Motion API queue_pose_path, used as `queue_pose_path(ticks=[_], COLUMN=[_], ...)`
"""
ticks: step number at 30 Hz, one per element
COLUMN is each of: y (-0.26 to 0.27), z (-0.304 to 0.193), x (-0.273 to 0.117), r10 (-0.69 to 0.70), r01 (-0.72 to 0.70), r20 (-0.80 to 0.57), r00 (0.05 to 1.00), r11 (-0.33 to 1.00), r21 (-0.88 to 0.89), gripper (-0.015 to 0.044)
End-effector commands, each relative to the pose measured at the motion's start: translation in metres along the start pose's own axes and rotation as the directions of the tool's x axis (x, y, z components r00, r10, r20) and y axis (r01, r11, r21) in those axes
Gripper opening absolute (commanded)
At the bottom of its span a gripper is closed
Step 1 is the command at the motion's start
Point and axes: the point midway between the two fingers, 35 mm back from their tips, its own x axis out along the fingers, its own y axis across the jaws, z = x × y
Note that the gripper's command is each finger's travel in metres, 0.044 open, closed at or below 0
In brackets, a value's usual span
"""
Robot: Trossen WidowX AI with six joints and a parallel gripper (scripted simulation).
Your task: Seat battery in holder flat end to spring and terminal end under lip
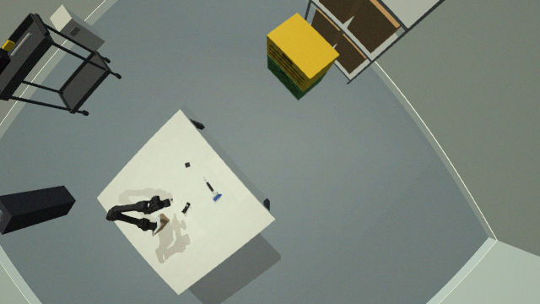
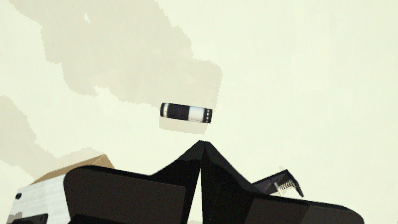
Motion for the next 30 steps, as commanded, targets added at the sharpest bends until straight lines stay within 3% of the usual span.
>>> queue_pose_path(ticks=[1, 13, 15, 18, 22, 30], y=[0.003, 0.002, 0.003, 0.005, 0.009, 0.020], z=[0.000, 0.000, 0.000, 0.001, 0.001, 0.000], x=[-0.029, -0.033, -0.031, -0.020, -0.004, 0.025], r10=[-0.002, -0.005, -0.005, -0.005, -0.005, -0.001], r01=[0.002, 0.005, 0.004, 0.003, 0.001, -0.003], r20=[0.000, 0.008, 0.007, 0.005, 0.004, 0.004], r00=[1.000, 1.000, 1.000, 1.000, 1.000, 1.000], r11=[1.000, 1.000, 0.998, 0.956, 0.801, 0.241], r21=[-0.005, 0.002, 0.056, 0.293, 0.598, 0.971], gripper=[0.0000, 0.0000, 0.0053, 0.0131, 0.0221, 0.0221])
